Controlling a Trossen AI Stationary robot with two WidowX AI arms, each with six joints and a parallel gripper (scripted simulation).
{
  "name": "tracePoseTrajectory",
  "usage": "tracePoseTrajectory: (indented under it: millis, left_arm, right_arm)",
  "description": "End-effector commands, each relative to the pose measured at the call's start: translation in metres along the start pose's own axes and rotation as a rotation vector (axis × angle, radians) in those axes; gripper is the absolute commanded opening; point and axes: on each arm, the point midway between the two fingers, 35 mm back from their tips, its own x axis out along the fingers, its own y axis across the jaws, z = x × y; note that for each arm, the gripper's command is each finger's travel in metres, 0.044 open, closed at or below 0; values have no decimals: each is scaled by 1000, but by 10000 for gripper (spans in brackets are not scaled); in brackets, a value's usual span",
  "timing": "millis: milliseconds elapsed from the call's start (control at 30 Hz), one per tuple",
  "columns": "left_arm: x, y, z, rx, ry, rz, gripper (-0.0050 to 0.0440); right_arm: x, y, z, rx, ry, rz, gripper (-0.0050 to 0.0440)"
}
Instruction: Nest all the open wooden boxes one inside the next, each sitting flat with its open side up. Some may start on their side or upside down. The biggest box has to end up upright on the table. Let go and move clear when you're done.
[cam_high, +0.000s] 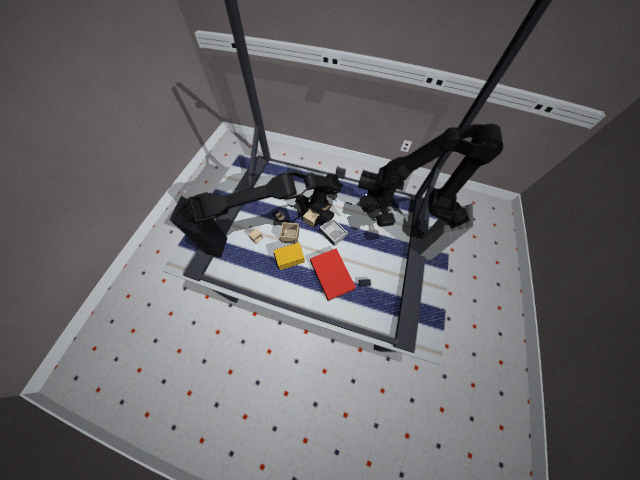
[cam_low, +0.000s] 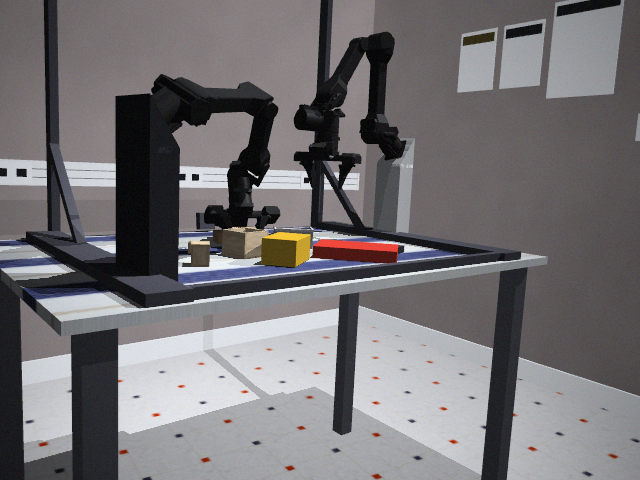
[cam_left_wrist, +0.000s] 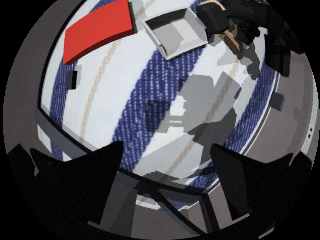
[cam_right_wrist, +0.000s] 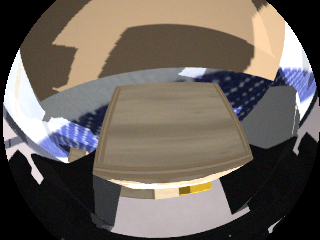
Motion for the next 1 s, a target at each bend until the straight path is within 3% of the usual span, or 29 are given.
tracePoseTrajectory:
  millis: [0,333,467,733,800,867,967]
  left_arm:
    - [-4,-3,5,-3,-21,-11,400]
    - [-4,-3,5,-3,-21,-11,400]
    - [-4,-3,5,-3,-21,-11,400]
    - [-4,-3,5,-3,-21,-11,400]
    - [-4,-3,5,-3,-21,-11,400]
    - [-4,-3,5,-3,-21,-11,400]
    - [-4,-3,5,-3,-21,-11,400]
  right_arm:
    - [-9,-7,0,18,-23,-4,292]
    - [-9,-7,0,18,-23,-4,239]
    - [-9,-7,0,18,-23,-4,239]
    - [-29,-10,-11,24,-29,-9,47]
    - [-29,-10,-11,24,-29,-9,47]
    - [-31,-10,-12,26,-31,-9,0]
    - [-24,0,-5,13,-19,-3,-1]
